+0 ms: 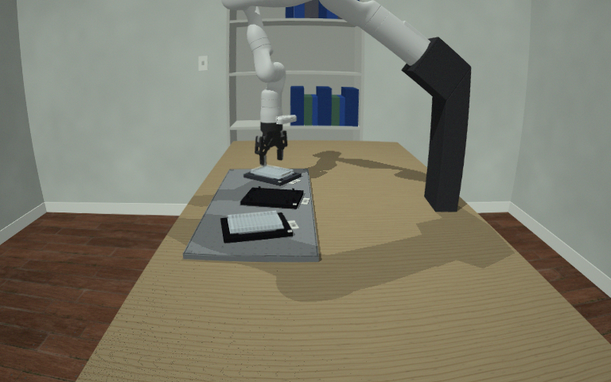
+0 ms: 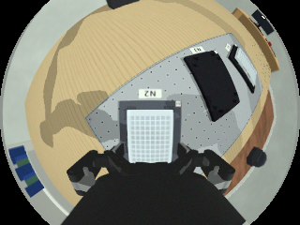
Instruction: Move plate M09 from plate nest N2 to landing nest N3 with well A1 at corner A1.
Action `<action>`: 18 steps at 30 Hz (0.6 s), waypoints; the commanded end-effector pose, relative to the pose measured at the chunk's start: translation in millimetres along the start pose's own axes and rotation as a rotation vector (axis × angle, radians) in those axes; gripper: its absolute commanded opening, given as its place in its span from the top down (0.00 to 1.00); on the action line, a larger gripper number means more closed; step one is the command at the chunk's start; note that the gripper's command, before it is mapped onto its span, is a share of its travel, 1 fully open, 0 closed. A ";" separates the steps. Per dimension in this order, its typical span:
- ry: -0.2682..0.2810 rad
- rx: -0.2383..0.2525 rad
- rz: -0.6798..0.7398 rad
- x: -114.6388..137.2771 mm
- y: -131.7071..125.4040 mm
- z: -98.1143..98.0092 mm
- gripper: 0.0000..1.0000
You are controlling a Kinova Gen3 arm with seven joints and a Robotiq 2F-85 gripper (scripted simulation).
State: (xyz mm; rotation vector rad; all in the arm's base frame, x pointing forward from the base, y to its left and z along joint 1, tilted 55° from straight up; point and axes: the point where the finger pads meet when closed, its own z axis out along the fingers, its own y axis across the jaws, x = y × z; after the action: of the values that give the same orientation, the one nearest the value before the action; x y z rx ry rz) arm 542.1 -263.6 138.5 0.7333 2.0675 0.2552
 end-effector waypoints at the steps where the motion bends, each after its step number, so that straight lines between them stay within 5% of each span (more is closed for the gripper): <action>1: -0.001 0.000 0.000 -0.5 -0.4 -0.4 0.00; 18: -0.001 0.000 0.000 -0.6 -0.5 11.4 0.00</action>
State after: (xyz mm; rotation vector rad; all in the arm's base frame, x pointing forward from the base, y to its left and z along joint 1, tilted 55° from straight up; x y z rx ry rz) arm 548.7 -267.4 134.4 0.7353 2.0651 0.2503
